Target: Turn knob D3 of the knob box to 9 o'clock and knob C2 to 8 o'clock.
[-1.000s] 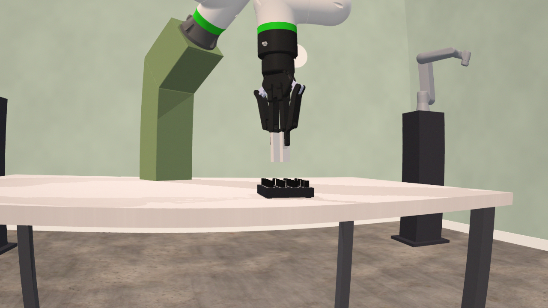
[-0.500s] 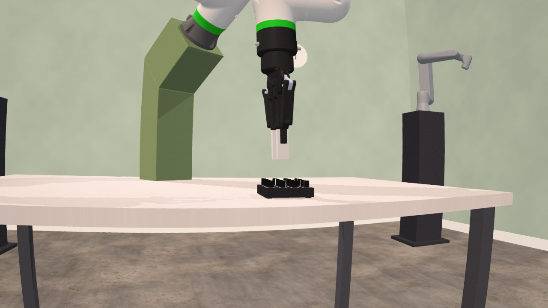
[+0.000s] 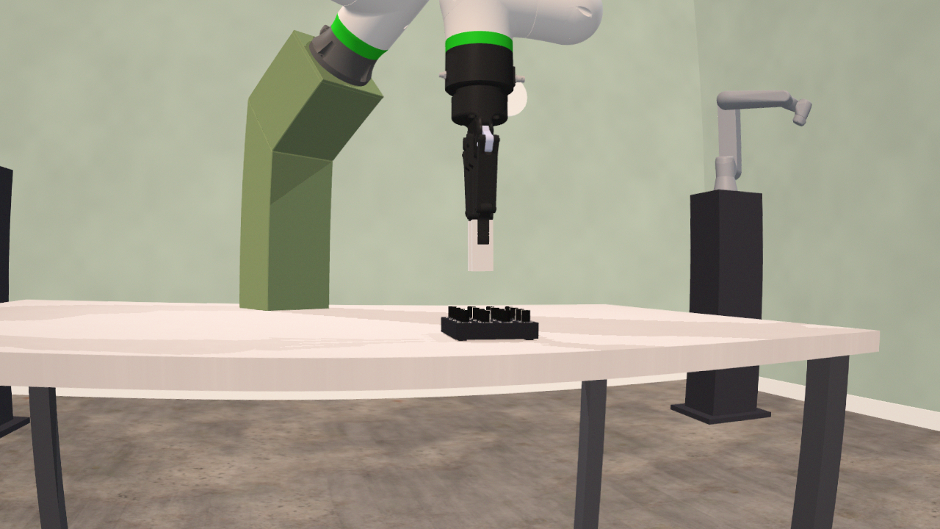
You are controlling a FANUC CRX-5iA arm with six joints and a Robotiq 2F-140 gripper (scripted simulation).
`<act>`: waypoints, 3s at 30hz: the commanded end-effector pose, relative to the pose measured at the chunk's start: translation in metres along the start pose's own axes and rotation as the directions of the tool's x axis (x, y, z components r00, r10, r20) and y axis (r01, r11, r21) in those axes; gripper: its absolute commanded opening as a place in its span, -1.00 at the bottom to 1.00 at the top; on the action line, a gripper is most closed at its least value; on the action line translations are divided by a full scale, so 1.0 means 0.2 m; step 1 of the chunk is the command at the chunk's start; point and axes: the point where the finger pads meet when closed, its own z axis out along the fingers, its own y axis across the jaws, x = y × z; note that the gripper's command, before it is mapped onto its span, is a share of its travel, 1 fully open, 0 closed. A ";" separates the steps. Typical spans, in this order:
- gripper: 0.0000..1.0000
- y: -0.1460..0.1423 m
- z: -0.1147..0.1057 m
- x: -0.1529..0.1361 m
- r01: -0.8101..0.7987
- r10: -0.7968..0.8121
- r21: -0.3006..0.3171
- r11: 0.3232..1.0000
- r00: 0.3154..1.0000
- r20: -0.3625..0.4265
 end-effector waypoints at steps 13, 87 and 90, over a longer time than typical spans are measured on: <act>-0.77 0.00 0.00 0.00 -0.001 0.001 -0.001 1.000 1.000 -0.017; -0.77 0.01 0.21 0.00 -0.002 0.002 -0.001 1.000 1.000 -0.019; -0.77 0.01 0.21 0.00 -0.002 0.002 -0.001 1.000 1.000 -0.019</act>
